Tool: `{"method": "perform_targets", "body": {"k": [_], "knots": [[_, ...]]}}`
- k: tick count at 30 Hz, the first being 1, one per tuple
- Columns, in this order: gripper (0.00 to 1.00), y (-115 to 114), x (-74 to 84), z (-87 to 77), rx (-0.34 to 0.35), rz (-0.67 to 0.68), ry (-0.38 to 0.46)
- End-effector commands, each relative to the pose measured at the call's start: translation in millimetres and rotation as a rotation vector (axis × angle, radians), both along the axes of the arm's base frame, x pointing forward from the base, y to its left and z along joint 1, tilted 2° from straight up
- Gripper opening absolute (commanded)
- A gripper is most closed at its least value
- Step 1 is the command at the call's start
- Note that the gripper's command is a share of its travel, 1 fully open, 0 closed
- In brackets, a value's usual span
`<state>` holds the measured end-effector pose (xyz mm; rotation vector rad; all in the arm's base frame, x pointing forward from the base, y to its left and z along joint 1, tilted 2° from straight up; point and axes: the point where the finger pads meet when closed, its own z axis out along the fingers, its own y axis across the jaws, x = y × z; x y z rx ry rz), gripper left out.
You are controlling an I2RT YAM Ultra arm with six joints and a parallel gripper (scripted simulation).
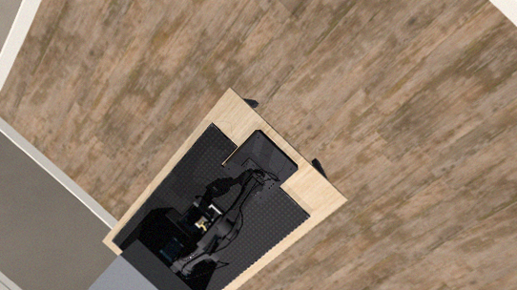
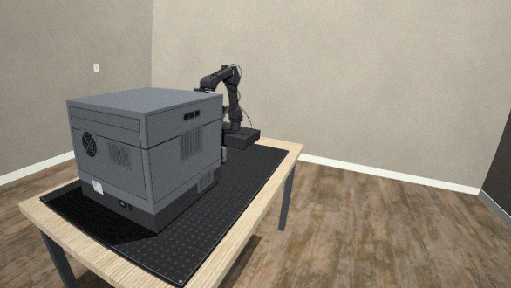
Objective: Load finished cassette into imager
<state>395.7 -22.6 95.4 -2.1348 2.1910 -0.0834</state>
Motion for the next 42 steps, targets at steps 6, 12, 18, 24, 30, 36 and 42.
{"method": "perform_targets", "body": {"k": [6,12,18,24,30,36,42], "knots": [[1.0,-2.2,-17.5,12.8,0.015,-0.005,0.004],[1.0,-0.4,-15.3,8.0,0.015,0.0,0.015],[1.0,-0.4,-15.2,8.0,0.015,0.0,0.015],[1.0,-0.4,-15.2,8.0,0.015,0.0,0.015],[1.0,-0.4,-15.2,8.0,0.015,0.0,0.015],[1.0,-0.4,-15.2,8.0,0.015,0.0,0.015],[1.0,-0.4,-15.2,8.0,0.015,0.0,0.015]]}}
